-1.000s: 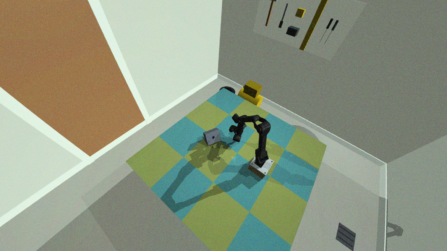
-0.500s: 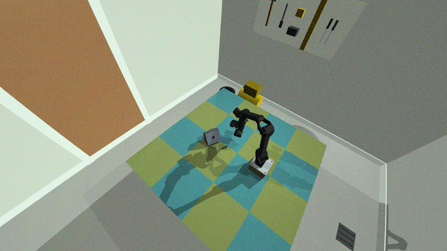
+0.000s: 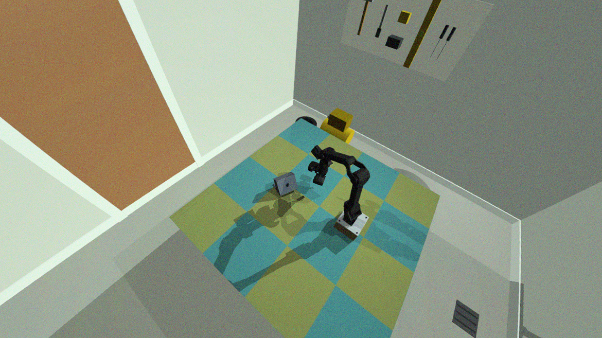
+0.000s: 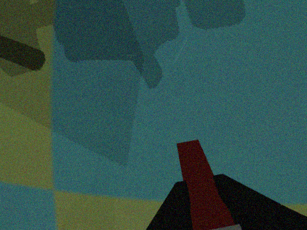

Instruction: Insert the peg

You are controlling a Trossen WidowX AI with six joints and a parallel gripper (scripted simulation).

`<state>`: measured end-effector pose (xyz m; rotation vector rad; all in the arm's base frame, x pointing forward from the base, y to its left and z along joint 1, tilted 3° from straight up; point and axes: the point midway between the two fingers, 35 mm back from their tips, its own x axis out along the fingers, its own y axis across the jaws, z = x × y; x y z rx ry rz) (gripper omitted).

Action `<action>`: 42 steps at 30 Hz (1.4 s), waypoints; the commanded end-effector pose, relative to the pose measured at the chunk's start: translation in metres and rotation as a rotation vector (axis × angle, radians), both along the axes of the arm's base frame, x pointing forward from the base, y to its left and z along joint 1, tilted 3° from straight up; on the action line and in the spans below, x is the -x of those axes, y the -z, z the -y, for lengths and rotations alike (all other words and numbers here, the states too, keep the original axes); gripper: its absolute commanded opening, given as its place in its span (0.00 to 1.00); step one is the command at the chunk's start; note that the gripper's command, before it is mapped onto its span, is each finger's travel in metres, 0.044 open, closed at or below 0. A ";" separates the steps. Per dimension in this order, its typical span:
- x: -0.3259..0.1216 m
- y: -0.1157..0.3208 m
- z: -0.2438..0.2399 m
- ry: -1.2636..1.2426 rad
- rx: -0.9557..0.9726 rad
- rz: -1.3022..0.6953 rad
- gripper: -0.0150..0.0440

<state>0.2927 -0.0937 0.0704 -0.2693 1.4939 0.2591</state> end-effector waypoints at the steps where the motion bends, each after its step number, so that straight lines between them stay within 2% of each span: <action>1: -0.001 0.000 -0.003 0.011 0.019 0.010 0.25; 42: -0.021 0.009 -0.039 0.119 0.168 0.145 0.25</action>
